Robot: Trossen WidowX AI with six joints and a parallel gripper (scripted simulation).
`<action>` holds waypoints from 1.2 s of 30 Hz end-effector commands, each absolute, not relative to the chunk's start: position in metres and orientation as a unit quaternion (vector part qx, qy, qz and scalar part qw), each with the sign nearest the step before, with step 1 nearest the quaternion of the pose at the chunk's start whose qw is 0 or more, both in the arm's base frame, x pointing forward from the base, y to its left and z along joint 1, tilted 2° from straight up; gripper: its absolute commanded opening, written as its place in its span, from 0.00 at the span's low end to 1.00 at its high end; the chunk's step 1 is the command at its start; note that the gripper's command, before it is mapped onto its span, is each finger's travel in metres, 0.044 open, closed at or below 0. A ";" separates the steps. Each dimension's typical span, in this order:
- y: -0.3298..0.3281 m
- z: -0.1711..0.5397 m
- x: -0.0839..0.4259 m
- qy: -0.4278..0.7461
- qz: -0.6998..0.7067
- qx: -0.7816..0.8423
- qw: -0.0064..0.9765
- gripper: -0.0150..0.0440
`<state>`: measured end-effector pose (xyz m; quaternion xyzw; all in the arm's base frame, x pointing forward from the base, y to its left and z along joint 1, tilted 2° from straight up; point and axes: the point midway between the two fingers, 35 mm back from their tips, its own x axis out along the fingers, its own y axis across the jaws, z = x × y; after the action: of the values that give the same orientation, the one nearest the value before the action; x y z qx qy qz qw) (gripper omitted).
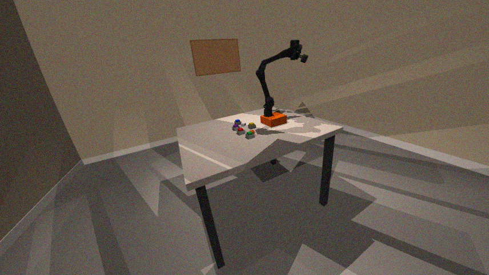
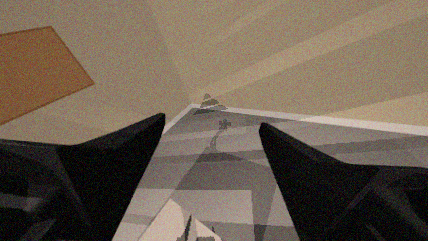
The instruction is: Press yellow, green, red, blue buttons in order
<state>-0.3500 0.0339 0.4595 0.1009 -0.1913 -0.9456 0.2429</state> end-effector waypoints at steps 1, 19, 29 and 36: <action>0.036 0.460 -0.349 -0.193 -0.946 0.100 0.240 0.93; 0.273 0.361 -0.213 -0.327 -0.906 0.112 -0.246 0.93; 0.325 0.297 -0.072 -0.400 -0.776 0.109 -0.476 0.93; 0.314 0.252 0.032 -0.455 -0.644 0.099 -0.607 0.93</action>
<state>-0.0218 0.3266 0.2772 0.1020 -0.4264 -0.7174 -0.5414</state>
